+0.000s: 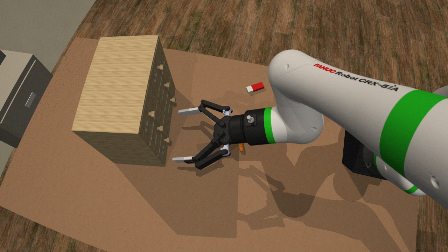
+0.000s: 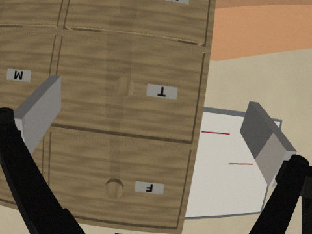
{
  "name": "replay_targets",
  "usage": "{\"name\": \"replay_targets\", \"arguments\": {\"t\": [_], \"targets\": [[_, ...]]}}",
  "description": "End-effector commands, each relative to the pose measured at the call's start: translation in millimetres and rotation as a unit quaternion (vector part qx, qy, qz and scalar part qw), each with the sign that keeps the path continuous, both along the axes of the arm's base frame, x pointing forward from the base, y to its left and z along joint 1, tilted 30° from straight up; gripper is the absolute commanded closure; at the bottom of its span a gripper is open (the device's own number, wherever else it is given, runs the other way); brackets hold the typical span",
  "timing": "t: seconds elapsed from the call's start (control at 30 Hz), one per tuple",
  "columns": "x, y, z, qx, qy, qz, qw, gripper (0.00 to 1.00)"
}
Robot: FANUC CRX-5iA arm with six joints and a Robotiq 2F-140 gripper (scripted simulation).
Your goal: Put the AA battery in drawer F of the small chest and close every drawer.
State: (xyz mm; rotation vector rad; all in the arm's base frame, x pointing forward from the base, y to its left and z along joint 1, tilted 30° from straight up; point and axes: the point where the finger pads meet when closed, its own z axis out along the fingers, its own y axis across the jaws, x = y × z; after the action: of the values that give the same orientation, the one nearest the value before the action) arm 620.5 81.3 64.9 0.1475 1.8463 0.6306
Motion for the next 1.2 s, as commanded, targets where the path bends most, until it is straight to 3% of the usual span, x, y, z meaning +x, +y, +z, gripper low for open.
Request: {"name": "replay_targets", "arguments": {"t": [0.0,1.17], "targets": [[0.8,3.5,-2.1,0.004,-0.016,-0.005,1.000,0.00],[1.5,15.0,-22.4,0.004,-0.019,-0.007,1.000,0.00]]}}
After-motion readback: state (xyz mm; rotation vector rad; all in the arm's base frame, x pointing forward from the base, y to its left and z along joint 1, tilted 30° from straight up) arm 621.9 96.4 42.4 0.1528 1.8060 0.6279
